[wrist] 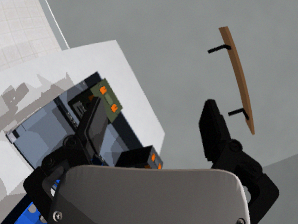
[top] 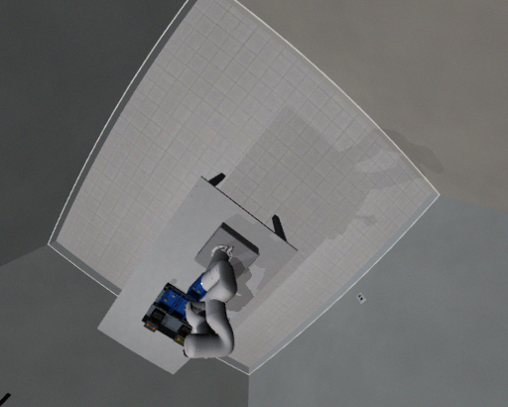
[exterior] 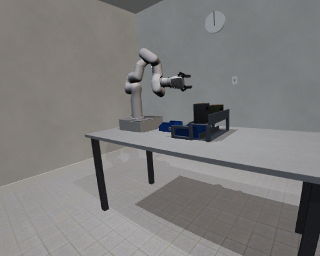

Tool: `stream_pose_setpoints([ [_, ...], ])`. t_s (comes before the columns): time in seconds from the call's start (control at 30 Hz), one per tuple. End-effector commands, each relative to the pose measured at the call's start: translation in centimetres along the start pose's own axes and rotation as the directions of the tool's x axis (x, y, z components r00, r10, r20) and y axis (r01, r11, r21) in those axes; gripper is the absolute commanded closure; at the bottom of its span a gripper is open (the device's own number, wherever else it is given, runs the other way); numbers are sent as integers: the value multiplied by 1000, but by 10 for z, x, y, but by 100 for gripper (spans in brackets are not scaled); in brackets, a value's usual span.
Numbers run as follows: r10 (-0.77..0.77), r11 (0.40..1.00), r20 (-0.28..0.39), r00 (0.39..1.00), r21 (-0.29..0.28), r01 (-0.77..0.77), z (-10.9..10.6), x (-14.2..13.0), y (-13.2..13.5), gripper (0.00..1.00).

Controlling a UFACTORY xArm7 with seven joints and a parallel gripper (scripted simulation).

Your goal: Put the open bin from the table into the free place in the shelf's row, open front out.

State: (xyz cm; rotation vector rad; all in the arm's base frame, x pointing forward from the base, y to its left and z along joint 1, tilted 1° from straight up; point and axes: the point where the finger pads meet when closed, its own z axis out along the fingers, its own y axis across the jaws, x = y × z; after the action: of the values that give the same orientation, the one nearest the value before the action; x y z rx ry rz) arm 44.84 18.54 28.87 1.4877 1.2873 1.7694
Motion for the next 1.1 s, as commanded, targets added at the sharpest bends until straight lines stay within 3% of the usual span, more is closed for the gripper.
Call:
stream_pose_setpoints([
  [0.0,2,1000,-1,1000,0,-2,-26,6,-5,0],
  [0.07,2,1000,-1,1000,1,-2,-44,11,-9,0],
  [1.07,2,1000,0,1000,1,-2,-34,8,-7,0],
])
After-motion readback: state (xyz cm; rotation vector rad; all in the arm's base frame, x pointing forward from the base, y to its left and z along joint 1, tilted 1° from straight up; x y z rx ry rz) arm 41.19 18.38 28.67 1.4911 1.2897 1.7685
